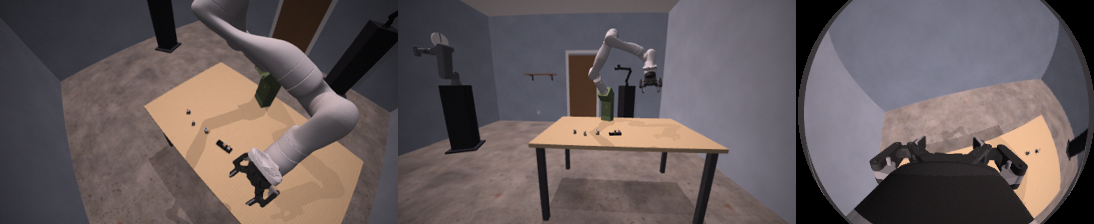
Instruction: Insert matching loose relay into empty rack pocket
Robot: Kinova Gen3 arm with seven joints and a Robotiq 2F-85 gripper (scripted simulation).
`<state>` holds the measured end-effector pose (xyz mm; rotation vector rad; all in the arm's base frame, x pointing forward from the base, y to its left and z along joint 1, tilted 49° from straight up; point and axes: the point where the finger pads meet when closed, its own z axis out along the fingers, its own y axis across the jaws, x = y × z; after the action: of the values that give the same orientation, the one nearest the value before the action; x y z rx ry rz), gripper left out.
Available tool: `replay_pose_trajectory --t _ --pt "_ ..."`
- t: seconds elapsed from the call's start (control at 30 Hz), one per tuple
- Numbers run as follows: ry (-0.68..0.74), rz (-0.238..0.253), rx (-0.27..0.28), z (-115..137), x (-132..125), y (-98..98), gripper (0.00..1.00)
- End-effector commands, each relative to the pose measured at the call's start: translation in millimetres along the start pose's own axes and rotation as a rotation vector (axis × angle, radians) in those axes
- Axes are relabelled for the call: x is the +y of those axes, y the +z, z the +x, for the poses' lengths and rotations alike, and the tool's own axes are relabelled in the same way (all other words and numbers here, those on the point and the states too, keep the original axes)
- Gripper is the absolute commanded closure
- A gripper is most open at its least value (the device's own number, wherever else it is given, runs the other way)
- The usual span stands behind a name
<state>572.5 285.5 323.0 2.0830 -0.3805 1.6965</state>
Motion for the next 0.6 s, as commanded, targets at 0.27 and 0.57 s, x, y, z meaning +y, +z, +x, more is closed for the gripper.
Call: replay_pose_trajectory --t 0.27,0.57 --pt "0.018 0.008 -0.001 -2.9 -0.1 4.4 0.00" --pt "0.062 0.010 -0.012 -13.1 4.7 16.6 0.00"
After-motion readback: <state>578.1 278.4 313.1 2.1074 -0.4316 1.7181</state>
